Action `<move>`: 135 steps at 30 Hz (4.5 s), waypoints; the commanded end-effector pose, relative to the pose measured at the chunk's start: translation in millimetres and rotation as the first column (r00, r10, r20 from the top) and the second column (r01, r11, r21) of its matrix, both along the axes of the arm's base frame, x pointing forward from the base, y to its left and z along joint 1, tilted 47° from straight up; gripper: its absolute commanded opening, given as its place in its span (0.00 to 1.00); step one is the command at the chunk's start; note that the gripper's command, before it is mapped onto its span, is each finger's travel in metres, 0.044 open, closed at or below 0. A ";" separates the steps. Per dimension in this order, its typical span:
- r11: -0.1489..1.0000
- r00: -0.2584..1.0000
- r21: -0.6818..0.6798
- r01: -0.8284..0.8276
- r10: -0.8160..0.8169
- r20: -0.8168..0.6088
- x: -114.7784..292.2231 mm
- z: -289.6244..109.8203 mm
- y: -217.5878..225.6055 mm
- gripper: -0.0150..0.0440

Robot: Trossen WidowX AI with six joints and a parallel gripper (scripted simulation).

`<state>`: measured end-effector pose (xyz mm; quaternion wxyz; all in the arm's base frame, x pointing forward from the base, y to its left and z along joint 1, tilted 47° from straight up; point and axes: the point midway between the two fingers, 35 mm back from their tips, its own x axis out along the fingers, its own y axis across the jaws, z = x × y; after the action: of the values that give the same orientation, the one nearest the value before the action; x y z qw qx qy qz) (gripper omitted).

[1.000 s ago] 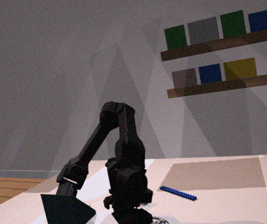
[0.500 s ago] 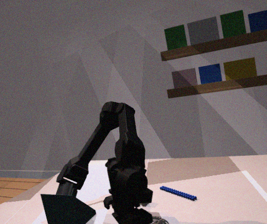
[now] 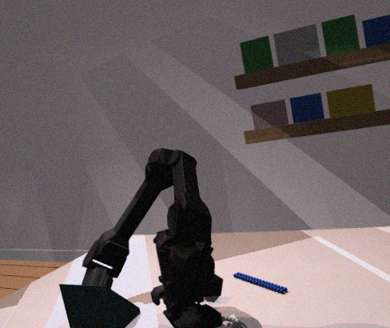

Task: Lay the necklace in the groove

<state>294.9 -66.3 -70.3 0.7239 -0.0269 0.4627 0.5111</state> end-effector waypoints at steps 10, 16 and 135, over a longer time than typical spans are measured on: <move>1.000 1.000 0.000 0.004 -0.004 0.006 3.2 -6.7 -12.6 0.25; 1.000 1.000 0.000 0.004 -0.004 0.006 3.3 -8.3 -10.9 0.25; 0.993 0.985 -0.021 -0.120 0.122 0.125 7.6 -2.7 -0.8 0.25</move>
<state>302.4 -67.0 -73.3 0.7192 -0.0916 0.4168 0.5483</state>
